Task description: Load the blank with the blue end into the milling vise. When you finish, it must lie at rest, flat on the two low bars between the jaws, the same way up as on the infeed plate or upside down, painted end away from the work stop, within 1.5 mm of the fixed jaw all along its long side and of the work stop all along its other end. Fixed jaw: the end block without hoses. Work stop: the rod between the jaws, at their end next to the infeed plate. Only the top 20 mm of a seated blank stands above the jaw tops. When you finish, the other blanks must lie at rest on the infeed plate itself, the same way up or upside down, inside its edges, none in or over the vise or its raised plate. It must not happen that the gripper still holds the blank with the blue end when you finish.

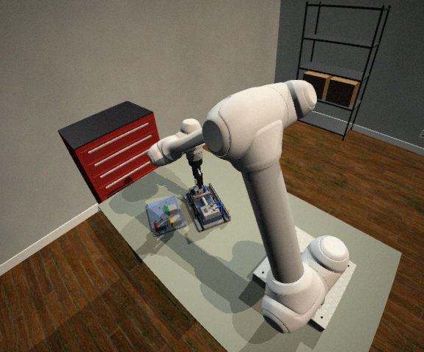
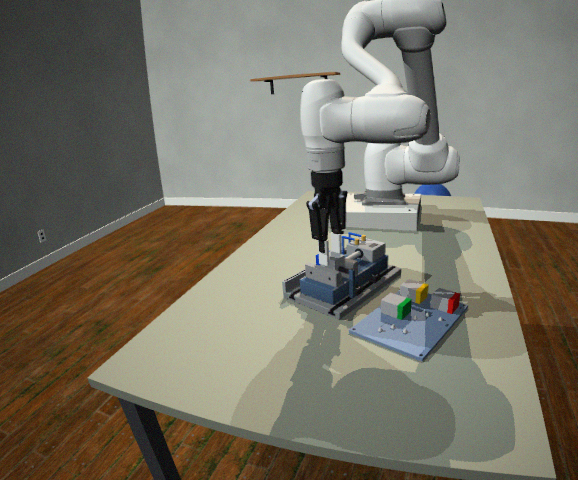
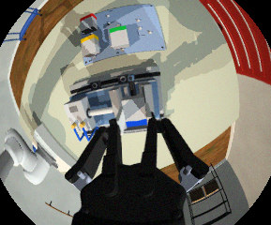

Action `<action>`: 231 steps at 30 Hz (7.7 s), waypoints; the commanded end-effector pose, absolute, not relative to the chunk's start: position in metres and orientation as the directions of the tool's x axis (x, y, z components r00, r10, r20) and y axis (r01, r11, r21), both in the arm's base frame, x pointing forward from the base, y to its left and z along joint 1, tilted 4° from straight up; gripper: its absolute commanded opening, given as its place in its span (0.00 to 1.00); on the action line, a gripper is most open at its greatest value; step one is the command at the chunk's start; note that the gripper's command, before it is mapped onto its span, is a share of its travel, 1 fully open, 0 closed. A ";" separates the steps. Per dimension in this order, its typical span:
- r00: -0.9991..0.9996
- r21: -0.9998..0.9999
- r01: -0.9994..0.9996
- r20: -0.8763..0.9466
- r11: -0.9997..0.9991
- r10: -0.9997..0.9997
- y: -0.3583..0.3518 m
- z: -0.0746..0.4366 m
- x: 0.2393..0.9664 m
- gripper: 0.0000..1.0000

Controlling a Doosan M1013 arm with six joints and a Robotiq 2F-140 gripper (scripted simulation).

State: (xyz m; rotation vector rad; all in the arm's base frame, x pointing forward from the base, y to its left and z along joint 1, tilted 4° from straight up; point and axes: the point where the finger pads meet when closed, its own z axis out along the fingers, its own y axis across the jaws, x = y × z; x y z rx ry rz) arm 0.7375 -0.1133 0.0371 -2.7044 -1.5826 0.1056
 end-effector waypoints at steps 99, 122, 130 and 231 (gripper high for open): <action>0.488 -0.039 0.871 -0.054 -0.490 0.871 -0.114 0.034 0.737 1.00; 0.488 -0.039 0.871 -0.054 -0.490 0.871 -0.114 0.034 0.737 1.00; 0.488 -0.039 0.871 -0.054 -0.490 0.871 -0.114 0.034 0.737 1.00; 0.488 -0.039 0.871 -0.054 -0.490 0.871 -0.113 0.049 0.738 1.00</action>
